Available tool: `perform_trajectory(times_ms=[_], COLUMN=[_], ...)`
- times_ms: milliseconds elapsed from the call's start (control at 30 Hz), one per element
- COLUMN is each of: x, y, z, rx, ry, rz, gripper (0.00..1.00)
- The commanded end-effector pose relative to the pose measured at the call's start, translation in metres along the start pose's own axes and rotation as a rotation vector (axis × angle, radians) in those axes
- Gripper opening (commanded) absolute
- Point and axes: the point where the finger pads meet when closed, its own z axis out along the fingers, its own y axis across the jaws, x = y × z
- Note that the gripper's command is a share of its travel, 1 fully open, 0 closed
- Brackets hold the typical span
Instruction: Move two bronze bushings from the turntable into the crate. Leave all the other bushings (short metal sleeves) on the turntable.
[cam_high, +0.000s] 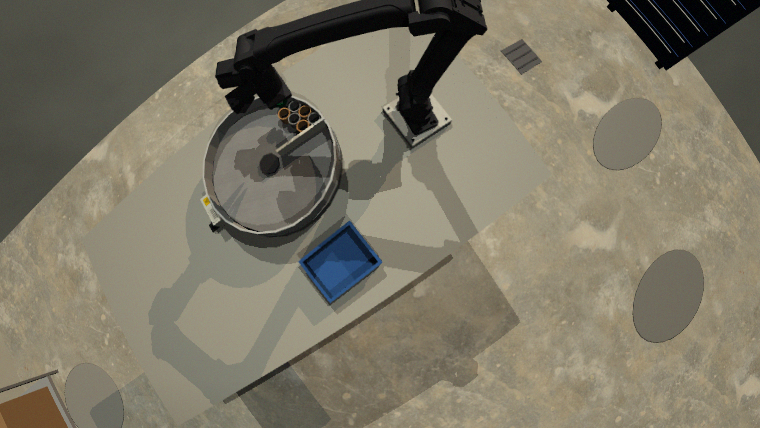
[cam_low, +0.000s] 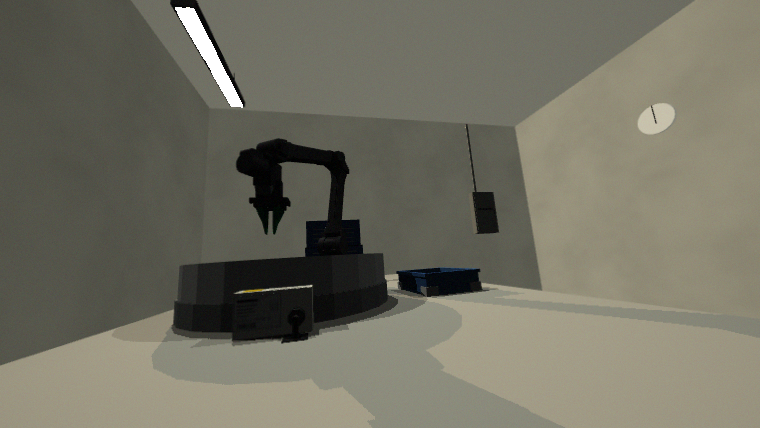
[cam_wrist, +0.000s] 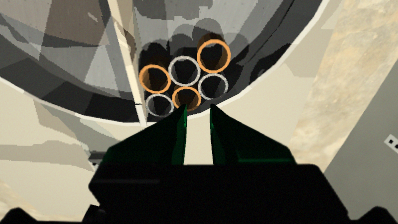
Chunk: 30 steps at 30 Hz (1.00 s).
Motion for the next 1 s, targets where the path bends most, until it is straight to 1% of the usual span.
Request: perform_trajectory(times_ms=[0,33,67,100,133,300,333,400,433,467,533,600,633,967], x=[-0.011,-0.030,-0.030,-0.035,-0.029,-0.028,-0.024,-0.024,-0.024,-0.025,-0.027,-0.027,-0.027,-0.027], y=[-0.034,-0.046,-0.046,-0.038,-0.034,-0.034,-0.041,-0.042,-0.042,-0.040,-0.037,-0.037,-0.037,-0.037], z=[0.051,0.030,0.030,0.030,0.024,0.024,0.024,0.024,0.034,0.038,0.038,0.029,0.029,0.029], rx=[-0.008,0.024,0.024,0.023,0.031,0.031,0.032,0.032,0.018,0.012,0.012,0.024,0.025,0.025], ry=[0.011,-0.036,-0.036,-0.037,-0.049,-0.048,-0.048,-0.049,-0.028,-0.020,-0.020,-0.037,-0.039,-0.039], rz=[-0.020,-0.020,-0.020,-0.043,-0.043,-0.043,-0.024,-0.018,-0.015,-0.021,-0.028,-0.028,-0.028,-0.028], gripper=[0.19,0.19,0.19,0.19,0.19,0.19,0.19,0.19,0.19,0.19,0.19,0.19,0.19,0.19])
